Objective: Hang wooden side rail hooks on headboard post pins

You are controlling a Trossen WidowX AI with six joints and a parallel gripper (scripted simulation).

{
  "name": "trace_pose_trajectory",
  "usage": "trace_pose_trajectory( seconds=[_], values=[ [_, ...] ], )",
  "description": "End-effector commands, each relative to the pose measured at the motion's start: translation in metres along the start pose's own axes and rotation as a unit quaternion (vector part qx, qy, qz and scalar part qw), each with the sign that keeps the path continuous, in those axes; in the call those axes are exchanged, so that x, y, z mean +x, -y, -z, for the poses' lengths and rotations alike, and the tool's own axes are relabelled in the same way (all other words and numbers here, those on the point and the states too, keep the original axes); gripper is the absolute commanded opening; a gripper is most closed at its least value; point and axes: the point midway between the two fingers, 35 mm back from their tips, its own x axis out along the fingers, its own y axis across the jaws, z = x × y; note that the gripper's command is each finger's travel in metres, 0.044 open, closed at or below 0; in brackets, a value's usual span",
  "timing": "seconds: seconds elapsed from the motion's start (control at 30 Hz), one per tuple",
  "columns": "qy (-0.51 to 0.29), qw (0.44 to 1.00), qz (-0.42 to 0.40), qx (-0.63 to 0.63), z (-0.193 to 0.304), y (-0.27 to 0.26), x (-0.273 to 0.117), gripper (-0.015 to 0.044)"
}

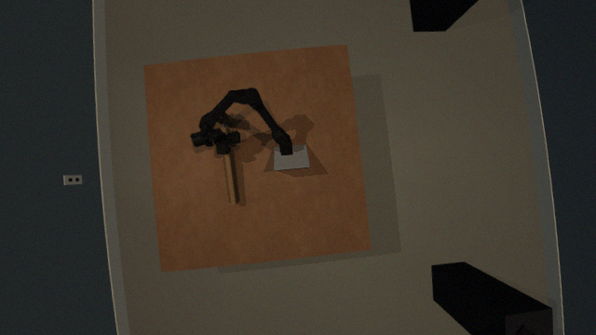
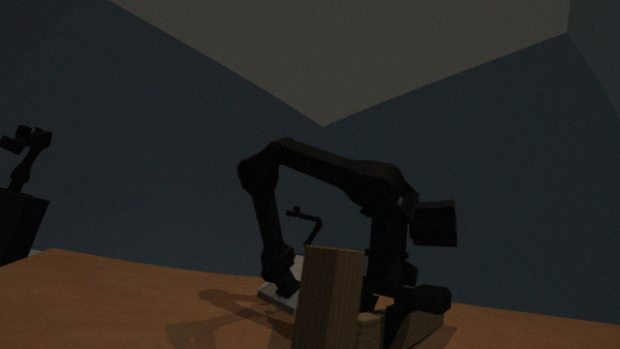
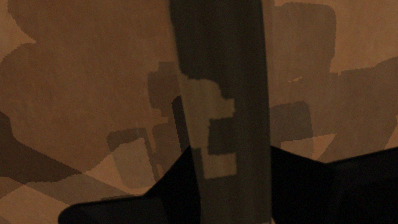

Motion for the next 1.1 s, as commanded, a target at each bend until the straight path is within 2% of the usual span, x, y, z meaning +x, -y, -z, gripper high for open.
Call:
trace_pose_trajectory(
  seconds=[0.0, 1.07],
  values=[
    [0.0, 1.0, 0.006, -0.003, 0.0007, 0.0017, -0.0038, 0.0],
    [0.0, 1.0, 0.006, -0.003, 0.0042, 0.0015, -0.0042, 0.0]
  ],
)
